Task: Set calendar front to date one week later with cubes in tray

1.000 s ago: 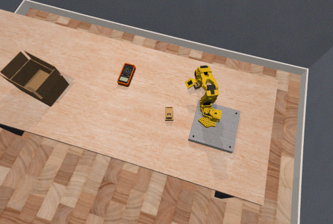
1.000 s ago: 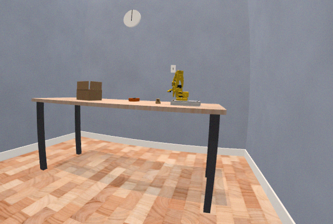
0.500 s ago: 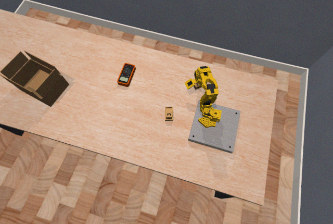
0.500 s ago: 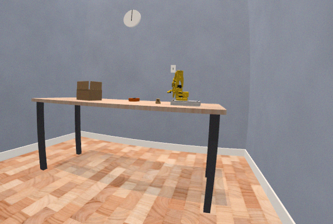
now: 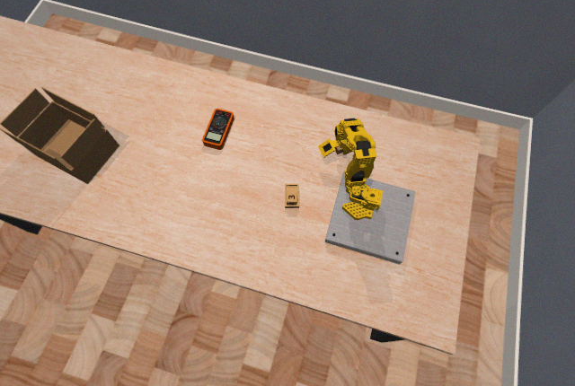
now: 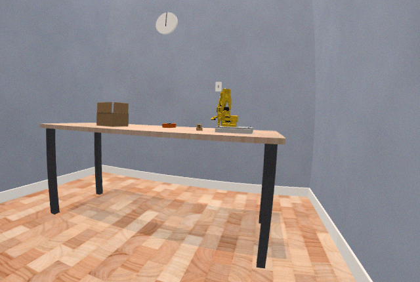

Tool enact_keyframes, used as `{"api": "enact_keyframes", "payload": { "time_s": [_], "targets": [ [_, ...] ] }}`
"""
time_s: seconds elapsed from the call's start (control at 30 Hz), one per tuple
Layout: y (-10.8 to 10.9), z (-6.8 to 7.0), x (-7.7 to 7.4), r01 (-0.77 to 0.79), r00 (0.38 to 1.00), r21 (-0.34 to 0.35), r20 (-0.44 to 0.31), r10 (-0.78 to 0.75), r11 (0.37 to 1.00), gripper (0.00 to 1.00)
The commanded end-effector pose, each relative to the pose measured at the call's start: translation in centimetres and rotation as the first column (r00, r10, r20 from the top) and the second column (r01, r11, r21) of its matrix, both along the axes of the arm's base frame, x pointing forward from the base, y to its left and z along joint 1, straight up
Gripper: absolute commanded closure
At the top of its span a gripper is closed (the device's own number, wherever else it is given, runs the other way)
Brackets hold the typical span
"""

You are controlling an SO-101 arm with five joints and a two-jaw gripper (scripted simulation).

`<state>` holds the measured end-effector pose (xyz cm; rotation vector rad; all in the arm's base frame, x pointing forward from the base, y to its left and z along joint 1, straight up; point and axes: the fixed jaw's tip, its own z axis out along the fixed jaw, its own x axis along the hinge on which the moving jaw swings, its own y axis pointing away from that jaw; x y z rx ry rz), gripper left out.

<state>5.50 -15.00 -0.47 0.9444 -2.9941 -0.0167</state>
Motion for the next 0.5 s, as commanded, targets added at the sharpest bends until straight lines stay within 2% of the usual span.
{"api": "enact_keyframes", "payload": {
  "time_s": [0.0, 0.47],
  "targets": [
    [0.23, -0.59, 0.07, 0.003, 1.0, 0.007, -0.001, -0.003, 1.0, 0.65],
    [0.34, -1.39, 0.02, 0.003, 1.0, 0.007, -0.001, -0.003, 1.0, 0.65]
  ]
}}
